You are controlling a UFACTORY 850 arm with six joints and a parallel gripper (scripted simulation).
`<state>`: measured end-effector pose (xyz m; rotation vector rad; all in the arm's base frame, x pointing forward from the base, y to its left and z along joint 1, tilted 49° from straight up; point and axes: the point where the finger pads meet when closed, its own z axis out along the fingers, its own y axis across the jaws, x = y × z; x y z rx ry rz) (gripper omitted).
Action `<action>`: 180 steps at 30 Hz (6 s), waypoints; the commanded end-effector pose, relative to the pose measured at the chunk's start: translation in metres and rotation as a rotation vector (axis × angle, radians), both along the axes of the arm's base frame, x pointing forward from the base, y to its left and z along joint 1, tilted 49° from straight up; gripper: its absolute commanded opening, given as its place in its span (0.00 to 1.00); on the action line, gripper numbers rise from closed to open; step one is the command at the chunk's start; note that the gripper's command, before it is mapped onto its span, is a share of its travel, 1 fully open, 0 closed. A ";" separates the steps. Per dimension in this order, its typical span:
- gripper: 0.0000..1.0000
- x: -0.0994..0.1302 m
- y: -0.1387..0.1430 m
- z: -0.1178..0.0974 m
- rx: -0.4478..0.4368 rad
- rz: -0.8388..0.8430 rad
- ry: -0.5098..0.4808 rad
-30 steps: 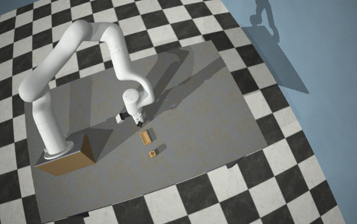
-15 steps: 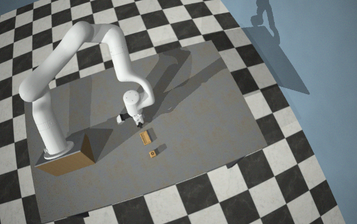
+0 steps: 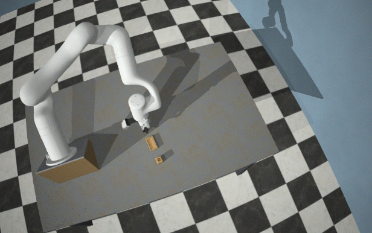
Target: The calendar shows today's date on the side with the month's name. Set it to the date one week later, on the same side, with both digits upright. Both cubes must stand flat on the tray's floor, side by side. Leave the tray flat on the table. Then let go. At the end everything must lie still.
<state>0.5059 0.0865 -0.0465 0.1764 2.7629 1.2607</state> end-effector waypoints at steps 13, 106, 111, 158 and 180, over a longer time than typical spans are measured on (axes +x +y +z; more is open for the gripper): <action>0.49 0.001 -0.001 0.000 0.000 -0.001 -0.001; 0.29 -0.024 -0.166 -0.024 -0.002 0.002 -0.005; 0.29 -0.024 -0.166 -0.025 -0.002 0.002 -0.005; 0.29 -0.013 -0.119 -0.067 -0.001 0.002 -0.005; 0.29 -0.013 -0.119 -0.067 -0.001 0.002 -0.005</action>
